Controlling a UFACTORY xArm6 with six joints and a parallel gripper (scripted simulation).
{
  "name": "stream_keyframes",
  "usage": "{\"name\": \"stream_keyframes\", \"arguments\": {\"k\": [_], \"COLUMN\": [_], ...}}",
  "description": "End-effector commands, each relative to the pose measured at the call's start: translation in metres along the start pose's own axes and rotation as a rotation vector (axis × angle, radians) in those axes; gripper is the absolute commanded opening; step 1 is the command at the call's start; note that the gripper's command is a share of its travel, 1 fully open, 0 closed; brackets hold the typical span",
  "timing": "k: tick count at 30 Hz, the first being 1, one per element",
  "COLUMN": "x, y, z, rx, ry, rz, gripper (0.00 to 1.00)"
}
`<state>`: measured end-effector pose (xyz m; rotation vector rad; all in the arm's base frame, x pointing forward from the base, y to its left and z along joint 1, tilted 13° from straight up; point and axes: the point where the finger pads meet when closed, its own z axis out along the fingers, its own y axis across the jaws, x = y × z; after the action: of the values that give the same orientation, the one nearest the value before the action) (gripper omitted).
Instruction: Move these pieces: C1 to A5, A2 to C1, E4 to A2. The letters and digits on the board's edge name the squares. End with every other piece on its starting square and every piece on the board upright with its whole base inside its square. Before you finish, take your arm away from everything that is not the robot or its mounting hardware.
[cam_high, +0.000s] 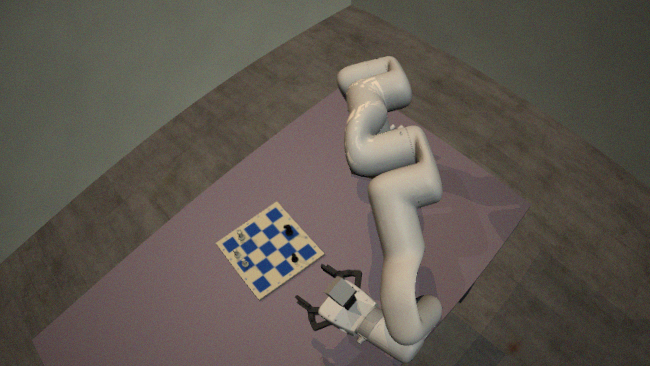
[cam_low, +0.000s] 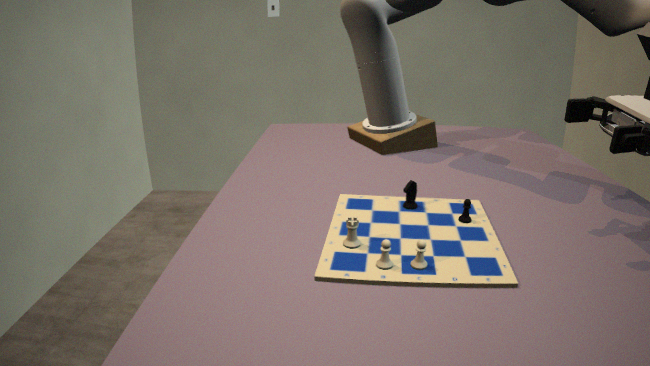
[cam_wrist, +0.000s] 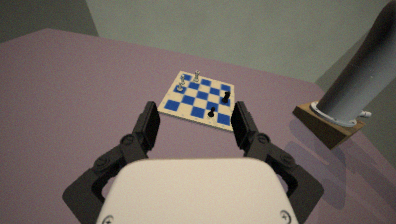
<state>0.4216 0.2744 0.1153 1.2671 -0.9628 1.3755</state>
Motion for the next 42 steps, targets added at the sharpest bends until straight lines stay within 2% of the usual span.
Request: {"name": "stream_keyframes", "arguments": {"k": [1, 3, 5, 8, 9, 11, 12, 13, 14, 16, 17, 19, 20, 22, 23, 25, 26, 29, 30, 31, 32, 34, 35, 37, 38, 39, 40, 42], "x": [0.0, -0.004, -0.01, -0.01, -0.013, -0.013, -0.016, -0.016, -0.019, -0.019, -0.021, -0.021, -0.022, -0.022, -0.021, -0.021, -0.02, -0.02, -0.017, -0.017, -0.013, -0.013, -0.008, -0.008, -0.003, -0.003, 0.003, 0.003], "y": [-0.011, -0.023, -0.034, -0.034, -0.038, -0.038, -0.042, -0.042, -0.044, -0.044, -0.045, -0.045, -0.044, -0.044, -0.043, -0.043, -0.042, -0.042, -0.04, -0.04, -0.038, -0.038, -0.036, -0.036, -0.035, -0.035, -0.033, -0.033], "z": [0.015, 0.035, 0.06, 0.06, 0.074, 0.074, 0.089, 0.089, 0.103, 0.103, 0.117, 0.117, 0.13, 0.13, 0.142, 0.142, 0.154, 0.154, 0.164, 0.164, 0.174, 0.174, 0.183, 0.183, 0.191, 0.191, 0.199, 0.199], "rx": [-0.012, -0.033, -0.078, -0.078, -0.112, -0.112, -0.156, -0.156, -0.21, -0.21, -0.273, -0.273, -0.347, -0.347, -0.428, -0.428, -0.515, -0.517, -0.609, -0.609, -0.681, -0.703, -0.782, -0.796, -0.886, -0.886, -0.957, -0.957], "ry": [-0.074, -0.164, -0.29, -0.29, -0.364, -0.364, -0.444, -0.444, -0.526, -0.526, -0.609, -0.609, -0.69, -0.69, -0.767, -0.767, -0.836, -0.839, -0.902, -0.902, -0.937, -0.958, -0.992, -1.004, -1.042, -1.042, -1.065, -1.065], "rz": [0.039, 0.088, 0.169, 0.169, 0.222, 0.222, 0.286, 0.286, 0.36, 0.36, 0.442, 0.442, 0.533, 0.533, 0.631, 0.631, 0.73, 0.733, 0.838, 0.838, 0.912, 0.943, 1.025, 1.045, 1.141, 1.141, 1.215, 1.215], "gripper": [1.0, 1.0, 1.0, 1.0, 1.0, 1.0, 1.0, 1.0, 1.0, 1.0, 1.0, 1.0, 1.0, 1.0, 1.0, 1.0, 1.0, 1.0, 1.0, 1.0, 1.0, 1.0, 1.0, 1.0, 1.0, 1.0, 1.0, 1.0]}}
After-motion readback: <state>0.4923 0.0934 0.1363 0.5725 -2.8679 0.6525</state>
